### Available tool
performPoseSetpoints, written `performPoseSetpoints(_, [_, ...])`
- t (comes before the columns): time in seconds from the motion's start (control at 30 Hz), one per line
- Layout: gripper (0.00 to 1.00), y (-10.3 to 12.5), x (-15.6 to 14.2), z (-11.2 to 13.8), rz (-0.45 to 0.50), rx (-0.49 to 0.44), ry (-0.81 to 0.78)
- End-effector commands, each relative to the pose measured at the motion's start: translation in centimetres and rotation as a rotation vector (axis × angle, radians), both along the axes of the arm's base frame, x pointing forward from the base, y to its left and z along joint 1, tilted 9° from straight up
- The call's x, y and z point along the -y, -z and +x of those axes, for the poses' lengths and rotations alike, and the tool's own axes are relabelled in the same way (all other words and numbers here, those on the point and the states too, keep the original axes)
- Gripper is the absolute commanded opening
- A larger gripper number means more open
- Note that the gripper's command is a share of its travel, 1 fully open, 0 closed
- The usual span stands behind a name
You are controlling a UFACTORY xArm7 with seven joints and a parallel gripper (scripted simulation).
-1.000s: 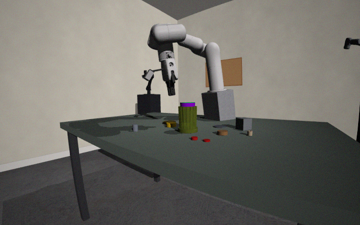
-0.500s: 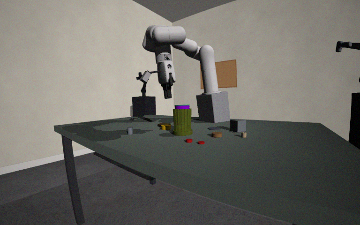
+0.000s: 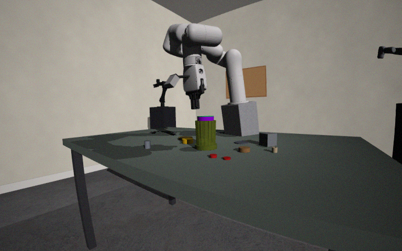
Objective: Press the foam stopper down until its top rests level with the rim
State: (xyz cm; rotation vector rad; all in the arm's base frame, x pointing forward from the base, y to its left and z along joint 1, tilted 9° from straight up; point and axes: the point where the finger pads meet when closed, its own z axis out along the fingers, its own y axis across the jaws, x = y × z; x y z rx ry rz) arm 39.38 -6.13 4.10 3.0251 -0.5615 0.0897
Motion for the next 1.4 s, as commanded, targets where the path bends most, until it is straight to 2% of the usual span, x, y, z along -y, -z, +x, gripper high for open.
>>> performPoseSetpoints(0.0, [0.00, -0.1, -0.9, 0.5, -0.004, 0.012, -0.036])
performPoseSetpoints(0.2, [0.00, -0.1, -0.9, 0.5, -0.004, 0.012, -0.036])
performPoseSetpoints(0.27, [0.00, 0.0, -2.8, 1.3, -0.011, 0.034, -0.113])
performPoseSetpoints(0.53, [0.00, 0.0, -2.8, 1.3, -0.011, 0.034, -0.113])
performPoseSetpoints(0.6, [0.00, 0.0, -4.2, 1.8, -0.015, 0.050, -0.168])
performPoseSetpoints(0.77, [0.00, 0.0, -4.2, 1.8, -0.015, 0.050, -0.168])
performPoseSetpoints(0.83, [0.00, 0.0, -5.2, 2.1, -0.018, 0.061, -0.204])
performPoseSetpoints(1.37, [0.00, 0.0, -5.9, 2.3, -0.020, 0.069, -0.232])
